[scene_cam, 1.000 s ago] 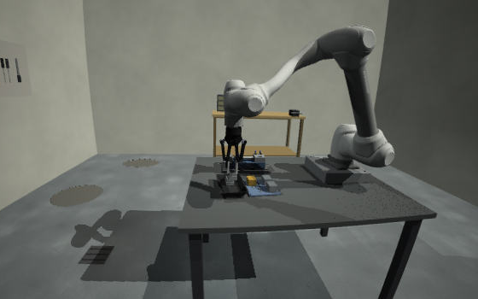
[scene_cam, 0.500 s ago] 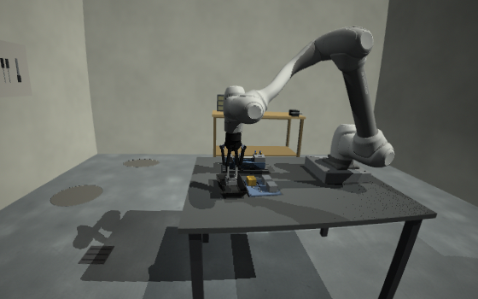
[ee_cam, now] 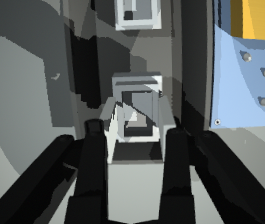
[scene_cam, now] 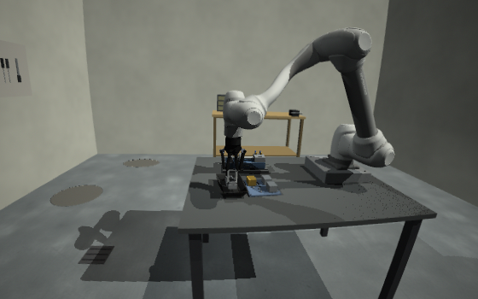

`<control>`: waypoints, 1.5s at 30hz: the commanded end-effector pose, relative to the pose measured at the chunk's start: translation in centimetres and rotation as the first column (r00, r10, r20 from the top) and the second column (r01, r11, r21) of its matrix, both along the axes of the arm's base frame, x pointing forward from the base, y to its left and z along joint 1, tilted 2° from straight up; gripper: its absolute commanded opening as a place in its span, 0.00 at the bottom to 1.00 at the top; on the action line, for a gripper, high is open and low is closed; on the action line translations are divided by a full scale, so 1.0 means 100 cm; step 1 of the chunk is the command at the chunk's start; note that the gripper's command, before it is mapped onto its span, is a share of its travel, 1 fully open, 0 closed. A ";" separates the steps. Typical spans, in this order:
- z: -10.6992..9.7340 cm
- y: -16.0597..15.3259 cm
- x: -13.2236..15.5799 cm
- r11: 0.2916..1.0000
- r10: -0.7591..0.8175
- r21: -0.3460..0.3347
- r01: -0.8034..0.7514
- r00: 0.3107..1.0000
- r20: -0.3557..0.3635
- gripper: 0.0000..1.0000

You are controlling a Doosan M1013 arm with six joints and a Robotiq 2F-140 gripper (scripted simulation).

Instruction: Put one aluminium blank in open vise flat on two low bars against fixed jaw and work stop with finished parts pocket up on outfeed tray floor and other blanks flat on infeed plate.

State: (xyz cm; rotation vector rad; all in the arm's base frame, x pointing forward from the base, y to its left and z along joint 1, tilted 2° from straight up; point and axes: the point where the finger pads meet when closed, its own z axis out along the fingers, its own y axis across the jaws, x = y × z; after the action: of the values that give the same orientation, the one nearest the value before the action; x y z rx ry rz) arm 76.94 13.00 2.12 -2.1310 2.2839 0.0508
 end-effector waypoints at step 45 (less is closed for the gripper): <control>-0.016 0.001 -0.002 1.000 0.006 -0.001 -0.006 1.000 -0.005 0.00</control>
State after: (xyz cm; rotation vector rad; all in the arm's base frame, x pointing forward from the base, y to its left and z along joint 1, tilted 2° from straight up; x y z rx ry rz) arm 76.80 13.02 0.83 -2.1340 2.2862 0.0545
